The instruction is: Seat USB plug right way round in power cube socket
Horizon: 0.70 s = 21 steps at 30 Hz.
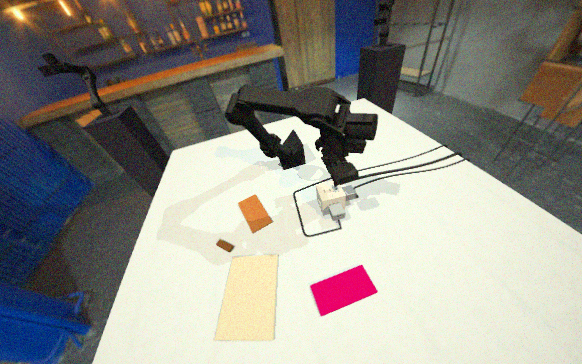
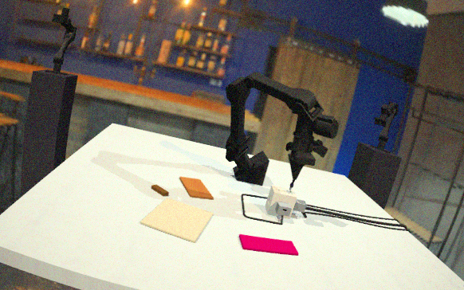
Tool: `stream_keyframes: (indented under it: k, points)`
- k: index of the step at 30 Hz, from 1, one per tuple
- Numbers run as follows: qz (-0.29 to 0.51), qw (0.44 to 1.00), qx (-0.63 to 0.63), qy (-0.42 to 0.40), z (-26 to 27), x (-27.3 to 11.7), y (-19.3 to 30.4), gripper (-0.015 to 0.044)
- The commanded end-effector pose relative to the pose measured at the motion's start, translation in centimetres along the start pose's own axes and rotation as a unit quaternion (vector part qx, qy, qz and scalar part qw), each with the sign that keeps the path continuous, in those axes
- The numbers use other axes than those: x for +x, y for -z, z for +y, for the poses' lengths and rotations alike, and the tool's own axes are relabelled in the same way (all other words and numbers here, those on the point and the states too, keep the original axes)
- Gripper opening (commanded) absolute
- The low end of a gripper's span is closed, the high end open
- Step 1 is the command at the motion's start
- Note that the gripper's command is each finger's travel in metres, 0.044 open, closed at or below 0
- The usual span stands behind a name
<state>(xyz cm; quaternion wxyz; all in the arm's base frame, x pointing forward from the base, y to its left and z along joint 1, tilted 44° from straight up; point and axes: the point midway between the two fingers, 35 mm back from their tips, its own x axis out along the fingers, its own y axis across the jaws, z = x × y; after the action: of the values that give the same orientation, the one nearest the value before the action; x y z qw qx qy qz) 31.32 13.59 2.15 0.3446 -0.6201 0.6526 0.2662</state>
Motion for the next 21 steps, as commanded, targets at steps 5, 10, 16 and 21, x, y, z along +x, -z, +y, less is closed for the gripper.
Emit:
stream_keyframes:
  k: [5,10,16,21]
  points:
    - [-0.002,1.0,-0.002,-0.001,0.04,0.11,-0.06,0.0]
    - [-0.002,1.0,-0.002,-0.001,0.04,0.17,-0.06,0.0]
    - [-0.002,1.0,-0.002,-0.001,0.04,0.24,-0.05,0.0]
    - [-0.002,1.0,-0.002,-0.001,0.04,0.3,-0.04,0.0]
